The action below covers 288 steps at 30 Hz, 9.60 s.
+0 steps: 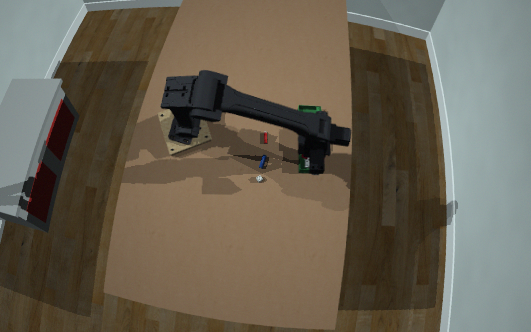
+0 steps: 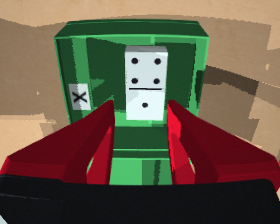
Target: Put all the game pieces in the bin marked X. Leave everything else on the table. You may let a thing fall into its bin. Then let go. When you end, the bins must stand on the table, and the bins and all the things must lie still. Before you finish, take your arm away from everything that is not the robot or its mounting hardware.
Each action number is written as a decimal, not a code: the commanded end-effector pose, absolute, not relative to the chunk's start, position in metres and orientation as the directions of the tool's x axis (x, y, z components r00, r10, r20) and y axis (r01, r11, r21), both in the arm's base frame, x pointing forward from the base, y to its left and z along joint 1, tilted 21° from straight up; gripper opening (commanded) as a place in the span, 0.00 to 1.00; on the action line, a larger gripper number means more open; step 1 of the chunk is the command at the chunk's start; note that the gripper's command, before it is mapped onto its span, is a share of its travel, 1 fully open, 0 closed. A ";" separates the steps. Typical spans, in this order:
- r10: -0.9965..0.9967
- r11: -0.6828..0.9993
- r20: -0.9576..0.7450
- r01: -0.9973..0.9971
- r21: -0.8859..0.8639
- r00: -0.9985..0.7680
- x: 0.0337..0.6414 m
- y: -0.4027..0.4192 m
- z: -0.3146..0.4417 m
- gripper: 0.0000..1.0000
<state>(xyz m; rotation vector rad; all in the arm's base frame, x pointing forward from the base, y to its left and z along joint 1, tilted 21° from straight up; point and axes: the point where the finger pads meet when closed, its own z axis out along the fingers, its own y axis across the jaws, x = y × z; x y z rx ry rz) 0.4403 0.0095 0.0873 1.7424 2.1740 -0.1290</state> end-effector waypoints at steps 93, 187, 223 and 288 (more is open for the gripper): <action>0.581 0.760 -0.396 0.648 -0.052 -0.712 0.308 -0.082 0.136 0.29; 0.599 0.744 -0.372 0.665 -0.068 -0.709 0.305 -0.112 0.050 0.10; 0.599 0.746 -0.362 0.662 -0.071 -0.714 0.299 -0.088 0.111 0.10; 0.598 0.747 -0.392 0.664 -0.045 -0.699 0.336 -0.068 0.117 0.10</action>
